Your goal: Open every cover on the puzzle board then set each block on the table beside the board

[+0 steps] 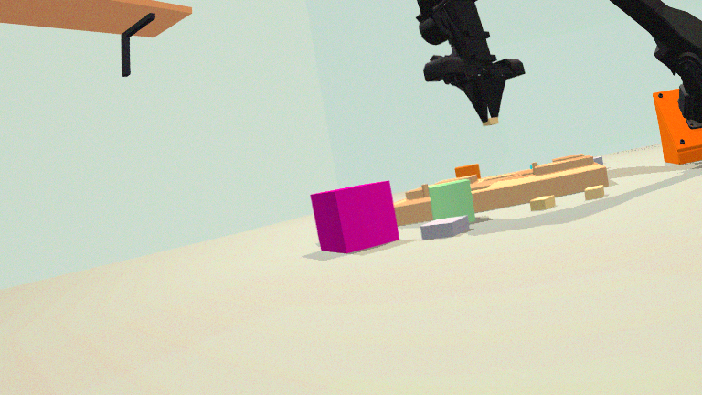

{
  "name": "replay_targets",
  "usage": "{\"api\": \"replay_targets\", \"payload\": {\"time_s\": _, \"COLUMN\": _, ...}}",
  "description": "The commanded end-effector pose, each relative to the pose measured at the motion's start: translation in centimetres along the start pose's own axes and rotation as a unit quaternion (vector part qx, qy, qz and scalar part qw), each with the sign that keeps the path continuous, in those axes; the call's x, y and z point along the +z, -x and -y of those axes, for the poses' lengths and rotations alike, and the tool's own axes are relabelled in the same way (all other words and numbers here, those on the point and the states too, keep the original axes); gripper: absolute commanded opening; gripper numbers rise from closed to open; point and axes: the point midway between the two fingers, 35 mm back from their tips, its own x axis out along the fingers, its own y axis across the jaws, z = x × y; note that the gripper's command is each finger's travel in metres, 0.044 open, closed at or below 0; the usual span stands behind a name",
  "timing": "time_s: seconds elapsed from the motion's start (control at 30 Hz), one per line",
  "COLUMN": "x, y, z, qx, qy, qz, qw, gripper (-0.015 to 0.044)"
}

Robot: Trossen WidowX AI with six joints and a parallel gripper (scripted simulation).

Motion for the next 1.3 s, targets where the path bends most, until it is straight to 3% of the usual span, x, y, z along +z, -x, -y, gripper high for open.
{"api": "replay_targets", "payload": {"time_s": 0.0, "x": 0.3, "y": 0.2, "z": 1.6, "qx": -0.002, "qy": -0.004, "qz": 0.0, "qw": 1.0, "gripper": 0.008}}
{"api": "replay_targets", "payload": {"time_s": 1.27, "x": 0.0, "y": 0.6, "z": 16.7, "qx": -0.008, "qy": -0.006, "qz": 0.003, "qw": 1.0, "gripper": 0.008}}
